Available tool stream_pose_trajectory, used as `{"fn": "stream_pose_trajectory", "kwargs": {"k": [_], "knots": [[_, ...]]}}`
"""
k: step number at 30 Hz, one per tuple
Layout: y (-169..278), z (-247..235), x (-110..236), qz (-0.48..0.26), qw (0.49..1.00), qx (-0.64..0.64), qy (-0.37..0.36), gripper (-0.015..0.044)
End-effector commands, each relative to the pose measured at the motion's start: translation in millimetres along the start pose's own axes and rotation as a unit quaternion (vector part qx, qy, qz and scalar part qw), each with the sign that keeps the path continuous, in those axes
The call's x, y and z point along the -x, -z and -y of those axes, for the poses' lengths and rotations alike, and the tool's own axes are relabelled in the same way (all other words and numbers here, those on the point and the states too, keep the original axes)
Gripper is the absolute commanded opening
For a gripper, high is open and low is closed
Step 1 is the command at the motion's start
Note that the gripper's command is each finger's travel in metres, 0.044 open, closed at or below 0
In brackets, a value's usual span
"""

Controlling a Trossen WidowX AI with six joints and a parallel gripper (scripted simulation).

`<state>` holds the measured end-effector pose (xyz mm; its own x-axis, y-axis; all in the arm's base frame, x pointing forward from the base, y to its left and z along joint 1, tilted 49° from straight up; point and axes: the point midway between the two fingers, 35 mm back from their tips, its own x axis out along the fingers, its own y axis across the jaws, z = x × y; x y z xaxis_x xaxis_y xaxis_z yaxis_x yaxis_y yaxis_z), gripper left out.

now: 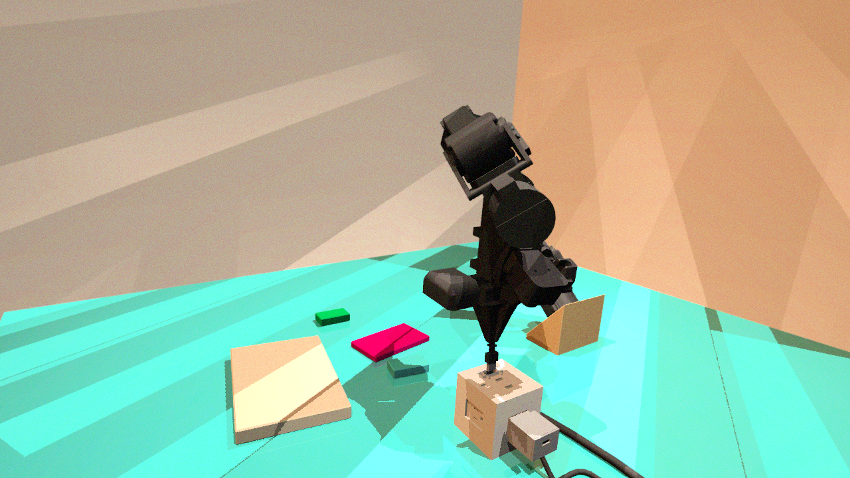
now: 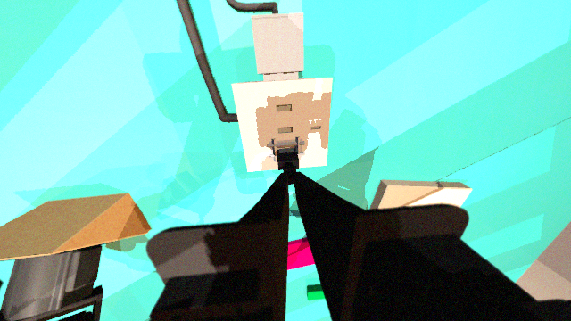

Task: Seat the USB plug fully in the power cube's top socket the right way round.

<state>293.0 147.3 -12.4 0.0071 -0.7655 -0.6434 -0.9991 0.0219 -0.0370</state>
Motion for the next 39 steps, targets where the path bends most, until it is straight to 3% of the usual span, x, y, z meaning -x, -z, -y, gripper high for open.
{"fn": "stream_pose_trajectory", "kwargs": {"k": [1,39], "knots": [[0.5,0.2,-1.2,-0.002,1.0,0.002,0.002,0.0],[0.4,0.3,-5.8,-0.002,1.0,0.002,0.002,0.0]]}}
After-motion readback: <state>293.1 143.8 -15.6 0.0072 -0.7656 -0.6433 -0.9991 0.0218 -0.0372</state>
